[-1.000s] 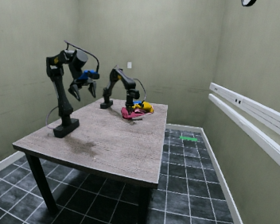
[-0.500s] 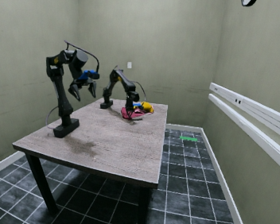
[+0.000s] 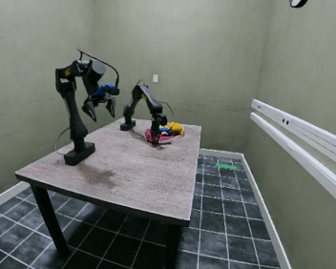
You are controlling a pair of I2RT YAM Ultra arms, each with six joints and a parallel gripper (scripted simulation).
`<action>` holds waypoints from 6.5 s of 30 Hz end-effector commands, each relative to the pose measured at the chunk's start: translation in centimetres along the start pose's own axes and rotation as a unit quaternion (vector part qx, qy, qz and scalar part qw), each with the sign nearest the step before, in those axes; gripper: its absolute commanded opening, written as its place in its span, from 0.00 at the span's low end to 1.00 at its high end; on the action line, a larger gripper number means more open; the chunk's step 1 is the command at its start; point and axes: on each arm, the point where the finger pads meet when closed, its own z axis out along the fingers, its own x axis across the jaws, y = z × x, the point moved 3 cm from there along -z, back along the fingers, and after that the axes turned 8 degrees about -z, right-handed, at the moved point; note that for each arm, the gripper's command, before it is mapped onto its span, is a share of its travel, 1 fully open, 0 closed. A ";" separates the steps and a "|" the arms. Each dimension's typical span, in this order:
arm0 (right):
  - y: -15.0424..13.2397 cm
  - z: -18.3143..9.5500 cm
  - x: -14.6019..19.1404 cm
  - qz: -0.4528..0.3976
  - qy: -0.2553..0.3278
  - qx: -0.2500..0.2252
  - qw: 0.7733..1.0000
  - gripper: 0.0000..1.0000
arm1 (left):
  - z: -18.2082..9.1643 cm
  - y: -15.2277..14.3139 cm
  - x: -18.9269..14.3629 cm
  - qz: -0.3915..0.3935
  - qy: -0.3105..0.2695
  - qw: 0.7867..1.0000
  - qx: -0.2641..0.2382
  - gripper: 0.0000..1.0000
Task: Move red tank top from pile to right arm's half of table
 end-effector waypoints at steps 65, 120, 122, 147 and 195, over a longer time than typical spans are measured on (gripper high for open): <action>1.9 -2.1 -0.2 -0.003 -0.004 -0.050 0.999 0.92 | 4.5 -0.5 1.0 -0.004 0.030 0.999 0.016 0.33; 1.9 -2.1 -0.2 -0.003 -0.004 -0.050 0.999 0.92 | 4.5 -0.6 1.0 -0.002 0.030 0.999 0.016 0.00; 1.9 -2.1 -0.2 -0.003 -0.004 -0.050 0.999 0.92 | 4.5 -0.6 1.0 -0.002 0.030 0.999 0.016 0.00; 1.9 -2.1 -0.2 -0.003 -0.004 -0.050 0.999 0.92 | -4.7 0.0 -1.4 0.008 -0.039 0.999 -0.012 0.00; 1.9 -2.1 -0.2 -0.003 -0.004 -0.050 0.999 0.92 | -11.7 1.4 -1.3 0.017 -0.029 0.977 -0.209 0.00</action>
